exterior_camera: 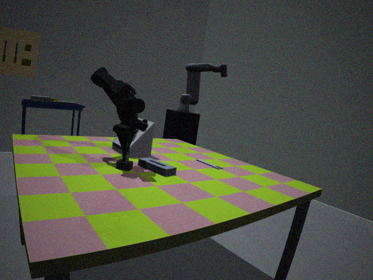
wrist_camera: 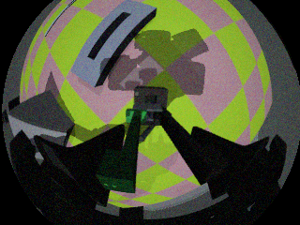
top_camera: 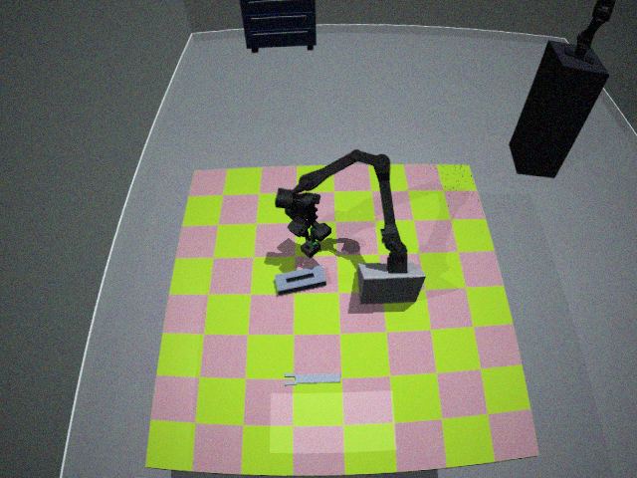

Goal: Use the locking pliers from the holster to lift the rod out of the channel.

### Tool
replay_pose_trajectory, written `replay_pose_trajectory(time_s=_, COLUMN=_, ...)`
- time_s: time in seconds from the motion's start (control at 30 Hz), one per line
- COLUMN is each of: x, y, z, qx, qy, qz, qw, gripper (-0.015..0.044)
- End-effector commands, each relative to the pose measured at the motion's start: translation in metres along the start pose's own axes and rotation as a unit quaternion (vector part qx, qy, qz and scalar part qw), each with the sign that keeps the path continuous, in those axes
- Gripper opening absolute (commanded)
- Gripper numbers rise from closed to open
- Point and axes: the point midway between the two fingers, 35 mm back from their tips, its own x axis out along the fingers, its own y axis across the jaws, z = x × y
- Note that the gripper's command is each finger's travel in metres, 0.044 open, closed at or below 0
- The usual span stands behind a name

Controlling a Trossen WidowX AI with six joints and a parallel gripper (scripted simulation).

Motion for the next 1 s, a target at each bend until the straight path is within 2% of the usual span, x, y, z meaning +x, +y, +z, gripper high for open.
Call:
replay_pose_trajectory(time_s=0.0, x=0.0, y=0.0, z=0.0, qx=-0.001, qy=0.0, qz=0.0, qw=1.0, gripper=0.0316)
replay_pose_trajectory(time_s=0.97, x=-0.039, y=0.003, z=0.001, qx=0.001, qy=-0.001, qz=-0.01, qw=1.0, gripper=0.0316)
